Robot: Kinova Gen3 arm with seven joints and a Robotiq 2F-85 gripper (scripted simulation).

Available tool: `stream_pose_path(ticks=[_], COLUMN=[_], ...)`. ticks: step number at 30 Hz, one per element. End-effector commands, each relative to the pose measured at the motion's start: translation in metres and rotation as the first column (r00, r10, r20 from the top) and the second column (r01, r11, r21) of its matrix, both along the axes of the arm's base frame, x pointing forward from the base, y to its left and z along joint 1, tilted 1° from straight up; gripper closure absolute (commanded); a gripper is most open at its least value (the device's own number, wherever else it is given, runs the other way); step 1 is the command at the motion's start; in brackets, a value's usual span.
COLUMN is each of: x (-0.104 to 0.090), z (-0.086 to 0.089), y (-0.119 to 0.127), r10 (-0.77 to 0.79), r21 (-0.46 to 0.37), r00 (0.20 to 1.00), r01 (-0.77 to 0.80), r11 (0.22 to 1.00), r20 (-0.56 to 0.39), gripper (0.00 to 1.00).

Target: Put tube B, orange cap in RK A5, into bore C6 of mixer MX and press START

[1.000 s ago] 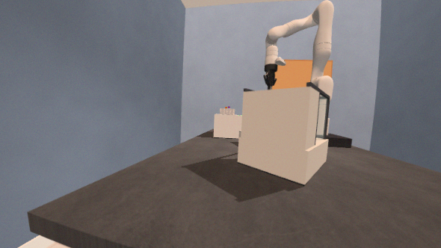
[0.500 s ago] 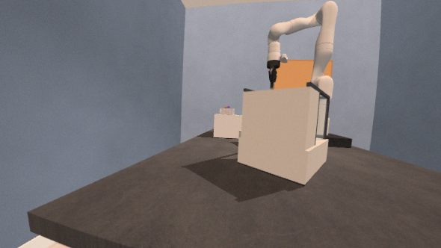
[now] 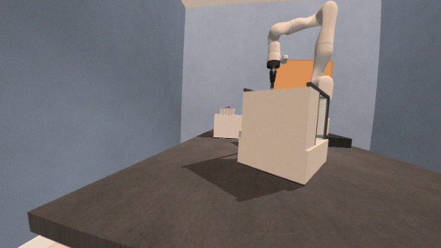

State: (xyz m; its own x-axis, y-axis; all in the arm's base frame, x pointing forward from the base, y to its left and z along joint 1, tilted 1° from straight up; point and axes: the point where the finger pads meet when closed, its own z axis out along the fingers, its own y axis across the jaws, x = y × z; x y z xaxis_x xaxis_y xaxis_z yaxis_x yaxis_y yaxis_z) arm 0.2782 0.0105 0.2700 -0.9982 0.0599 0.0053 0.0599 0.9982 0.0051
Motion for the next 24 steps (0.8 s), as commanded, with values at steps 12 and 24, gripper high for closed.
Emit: stream_pose_path(ticks=[12,24], x=[0.0002,0.0002], z=[0.0003,0.0003], y=[0.0,0.0], r10=[0.105,0.105], r21=[0.002,0.002], r00=[0.995,0.995], r01=[-0.105,-0.105], r11=[0.995,0.995], r20=[0.002,0.002], gripper=[0.9,0.9])
